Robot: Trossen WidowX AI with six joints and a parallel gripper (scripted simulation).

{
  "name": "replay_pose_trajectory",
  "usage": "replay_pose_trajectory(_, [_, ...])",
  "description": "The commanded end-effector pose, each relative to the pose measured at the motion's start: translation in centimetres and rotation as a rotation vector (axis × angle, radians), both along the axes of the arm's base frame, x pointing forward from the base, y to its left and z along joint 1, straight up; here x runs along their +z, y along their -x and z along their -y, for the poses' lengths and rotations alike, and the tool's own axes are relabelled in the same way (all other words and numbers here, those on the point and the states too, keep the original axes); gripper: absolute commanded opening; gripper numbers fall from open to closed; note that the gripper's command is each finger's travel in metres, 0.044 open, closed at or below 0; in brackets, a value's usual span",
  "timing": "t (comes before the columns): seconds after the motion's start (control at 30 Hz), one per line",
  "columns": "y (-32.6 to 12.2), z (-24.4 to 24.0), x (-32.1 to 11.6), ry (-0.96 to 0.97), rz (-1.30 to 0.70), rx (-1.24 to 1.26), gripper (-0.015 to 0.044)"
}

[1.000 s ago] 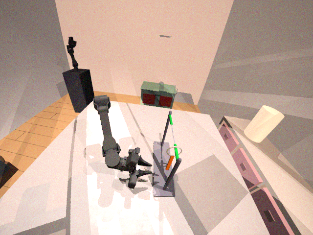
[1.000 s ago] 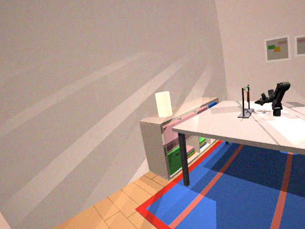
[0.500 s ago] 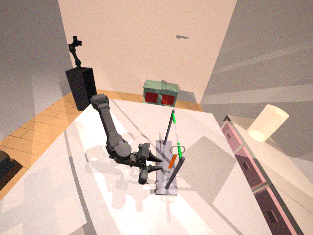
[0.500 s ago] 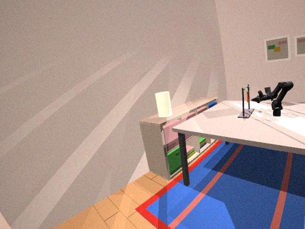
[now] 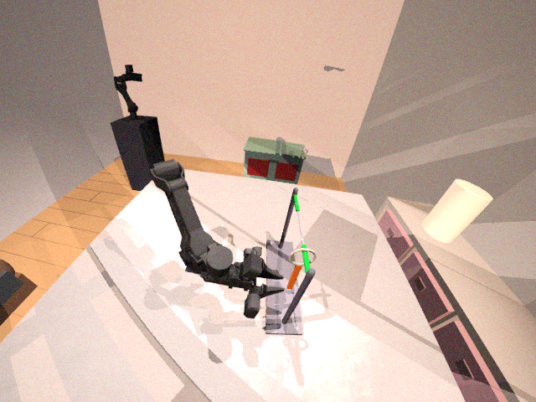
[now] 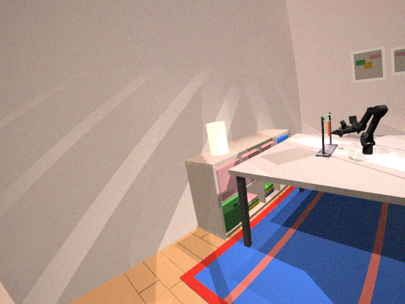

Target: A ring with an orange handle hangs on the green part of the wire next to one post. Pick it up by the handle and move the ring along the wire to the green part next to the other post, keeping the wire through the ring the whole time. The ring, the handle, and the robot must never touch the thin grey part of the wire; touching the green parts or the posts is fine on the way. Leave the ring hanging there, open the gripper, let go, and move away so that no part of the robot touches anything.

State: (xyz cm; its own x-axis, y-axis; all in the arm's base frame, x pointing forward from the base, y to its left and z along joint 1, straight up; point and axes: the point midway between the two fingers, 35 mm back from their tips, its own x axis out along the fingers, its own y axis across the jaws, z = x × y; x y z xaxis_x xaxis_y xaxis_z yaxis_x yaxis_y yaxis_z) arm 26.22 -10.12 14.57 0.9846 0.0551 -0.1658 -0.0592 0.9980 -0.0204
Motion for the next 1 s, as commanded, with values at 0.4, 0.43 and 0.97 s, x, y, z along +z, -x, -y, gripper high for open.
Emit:
replay_pose_trajectory(0.4, [-2.4, -0.1, -0.3, -0.005, 0.002, -0.002, 0.016])
replay_pose_trajectory(0.43, [-2.6, -0.1, -0.4, -0.005, 0.003, -0.002, 0.016])
replay_pose_trajectory(0.97, [-5.0, -0.6, -1.0, -0.008, 0.009, -0.003, 0.016])
